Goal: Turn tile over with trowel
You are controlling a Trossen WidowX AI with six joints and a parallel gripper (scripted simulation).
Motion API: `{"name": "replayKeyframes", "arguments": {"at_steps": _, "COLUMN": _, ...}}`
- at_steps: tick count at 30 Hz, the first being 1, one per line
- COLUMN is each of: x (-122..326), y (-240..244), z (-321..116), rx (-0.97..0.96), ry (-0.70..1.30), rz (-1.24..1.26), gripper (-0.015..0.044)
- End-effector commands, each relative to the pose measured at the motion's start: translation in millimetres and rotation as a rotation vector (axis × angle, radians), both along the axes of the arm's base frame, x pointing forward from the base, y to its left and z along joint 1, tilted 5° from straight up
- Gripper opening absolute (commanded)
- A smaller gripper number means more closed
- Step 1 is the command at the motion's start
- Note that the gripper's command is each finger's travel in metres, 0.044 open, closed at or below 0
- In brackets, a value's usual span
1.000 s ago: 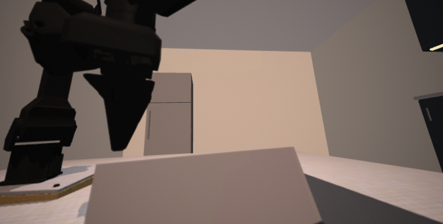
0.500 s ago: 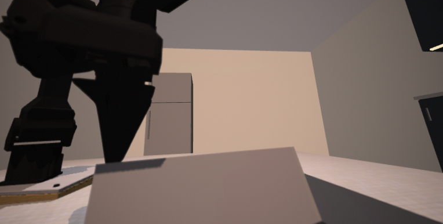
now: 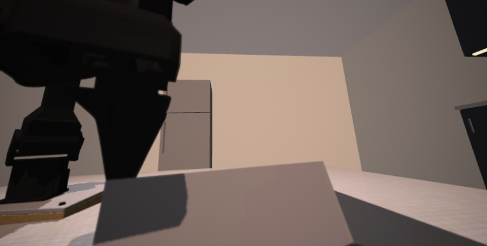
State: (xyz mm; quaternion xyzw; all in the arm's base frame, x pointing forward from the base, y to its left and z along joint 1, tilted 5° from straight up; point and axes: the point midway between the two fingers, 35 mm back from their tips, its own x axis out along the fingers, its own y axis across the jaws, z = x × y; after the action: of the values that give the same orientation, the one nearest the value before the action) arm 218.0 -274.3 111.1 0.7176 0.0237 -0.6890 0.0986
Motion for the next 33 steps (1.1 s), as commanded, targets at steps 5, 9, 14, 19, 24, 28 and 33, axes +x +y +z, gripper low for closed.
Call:
{"name": "replayKeyframes", "arguments": {"at_steps": 5, "x": 3, "y": -17, "z": 2, "rx": -0.001, "ry": -0.004, "rz": 0.002, "gripper": 0.0100}}
{"name": "replayKeyframes", "arguments": {"at_steps": 9, "x": 4, "y": -24, "z": 3, "rx": -0.002, "ry": -0.004, "rz": 0.002, "gripper": 0.0100}}
{"name": "replayKeyframes", "arguments": {"at_steps": 14, "x": 6, "y": -34, "z": 5, "rx": -0.002, "ry": -0.004, "rz": 0.002, "gripper": 0.0100}}
{"name": "replayKeyframes", "arguments": {"at_steps": 19, "x": 7, "y": -45, "z": 6, "rx": -0.003, "ry": -0.004, "rz": 0.002, "gripper": 0.0100}}
{"name": "replayKeyframes", "arguments": {"at_steps": 24, "x": 9, "y": -55, "z": 7, "rx": -0.004, "ry": -0.004, "rz": 0.002, "gripper": 0.0100}}
{"name": "replayKeyframes", "arguments": {"at_steps": 28, "x": 11, "y": -63, "z": 8, "rx": -0.005, "ry": -0.005, "rz": 0.002, "gripper": 0.0100}}
{"name": "replayKeyframes", "arguments": {"at_steps": 33, "x": 12, "y": -72, "z": 10, "rx": -0.005, "ry": -0.005, "rz": 0.002, "gripper": 0.0100}}
